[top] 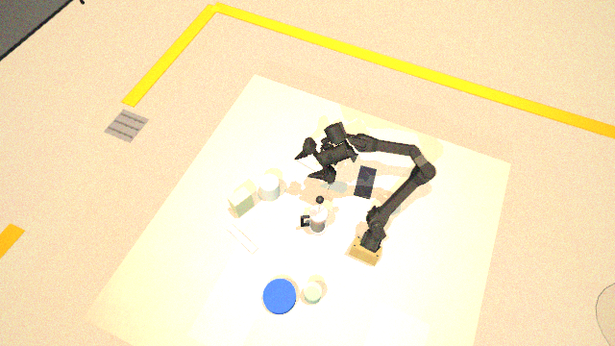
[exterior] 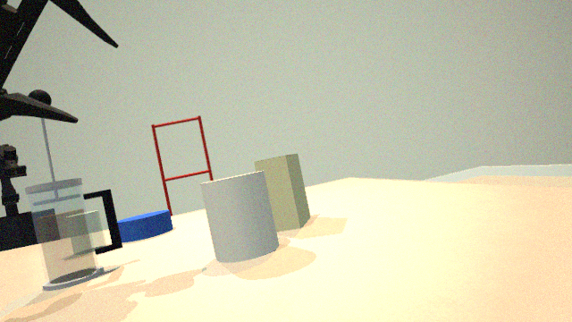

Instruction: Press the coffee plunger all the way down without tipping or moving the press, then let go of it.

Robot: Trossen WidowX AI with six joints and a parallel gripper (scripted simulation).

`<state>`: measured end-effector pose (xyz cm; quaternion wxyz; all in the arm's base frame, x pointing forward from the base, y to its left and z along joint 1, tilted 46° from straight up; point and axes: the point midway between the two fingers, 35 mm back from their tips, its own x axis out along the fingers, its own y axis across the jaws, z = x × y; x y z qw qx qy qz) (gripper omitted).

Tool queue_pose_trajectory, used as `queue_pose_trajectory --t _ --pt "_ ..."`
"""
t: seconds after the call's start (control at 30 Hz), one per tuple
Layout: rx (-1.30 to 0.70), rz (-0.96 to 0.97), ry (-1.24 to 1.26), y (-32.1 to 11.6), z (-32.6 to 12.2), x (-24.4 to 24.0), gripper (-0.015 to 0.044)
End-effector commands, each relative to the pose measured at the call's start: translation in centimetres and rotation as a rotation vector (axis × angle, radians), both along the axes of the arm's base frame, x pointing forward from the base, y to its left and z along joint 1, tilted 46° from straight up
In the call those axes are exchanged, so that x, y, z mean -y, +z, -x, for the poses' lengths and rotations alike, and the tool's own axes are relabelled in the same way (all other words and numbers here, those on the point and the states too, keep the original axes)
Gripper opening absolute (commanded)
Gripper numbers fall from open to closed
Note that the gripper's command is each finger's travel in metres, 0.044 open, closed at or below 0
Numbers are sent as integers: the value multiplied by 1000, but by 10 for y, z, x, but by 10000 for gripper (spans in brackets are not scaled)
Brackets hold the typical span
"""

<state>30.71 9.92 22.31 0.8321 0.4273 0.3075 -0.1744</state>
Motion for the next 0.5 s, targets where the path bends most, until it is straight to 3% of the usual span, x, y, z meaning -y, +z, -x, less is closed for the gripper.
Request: queue_pose_trajectory --t 0.0,0.23,0.47 --pt "-107 197 89 -27 26 -26 440" --pt "-171 643 306 -50 81 -59 440" --pt "-32 1121 561 -41 132 -87 440"
